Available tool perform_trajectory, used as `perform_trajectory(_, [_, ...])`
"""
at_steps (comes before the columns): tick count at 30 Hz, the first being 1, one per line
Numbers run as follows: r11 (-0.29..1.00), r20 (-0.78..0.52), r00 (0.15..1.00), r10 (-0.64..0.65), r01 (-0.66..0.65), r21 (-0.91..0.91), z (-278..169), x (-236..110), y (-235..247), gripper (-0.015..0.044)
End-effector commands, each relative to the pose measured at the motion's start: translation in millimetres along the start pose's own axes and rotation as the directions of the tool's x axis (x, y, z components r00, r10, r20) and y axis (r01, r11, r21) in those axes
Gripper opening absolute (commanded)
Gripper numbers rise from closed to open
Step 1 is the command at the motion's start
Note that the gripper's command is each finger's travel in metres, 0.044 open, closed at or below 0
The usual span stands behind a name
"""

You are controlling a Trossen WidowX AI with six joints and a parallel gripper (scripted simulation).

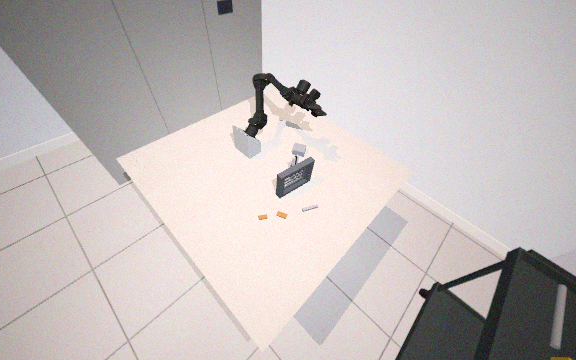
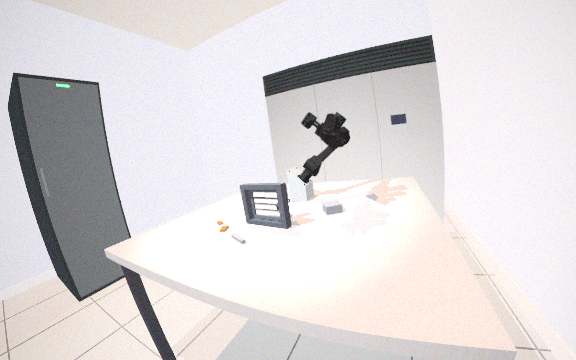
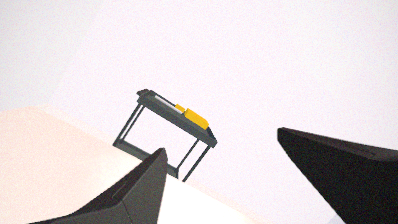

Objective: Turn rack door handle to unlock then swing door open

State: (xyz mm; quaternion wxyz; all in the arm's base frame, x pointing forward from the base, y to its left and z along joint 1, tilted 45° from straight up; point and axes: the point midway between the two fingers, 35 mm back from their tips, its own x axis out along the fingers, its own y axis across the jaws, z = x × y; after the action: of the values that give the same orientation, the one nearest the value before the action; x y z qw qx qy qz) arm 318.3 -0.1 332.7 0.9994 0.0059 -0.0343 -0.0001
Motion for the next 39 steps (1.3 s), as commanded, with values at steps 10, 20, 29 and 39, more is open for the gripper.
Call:
perform_trajectory(10, [0.998,-0.231,0.972,0.041,-0.049,-0.031,-37,26,-2,0.0285])
perform_trajectory(20, [0.993,-0.481,0.872,0.096,-0.116,-0.012,-83,45,-5,0.0285])
perform_trajectory(29, [0.985,-0.665,0.730,0.158,-0.165,0.054,-123,51,-9,0.0285])
perform_trajectory(39, [0.967,-0.809,0.534,0.247,-0.187,0.172,-161,49,-13,0.0285])
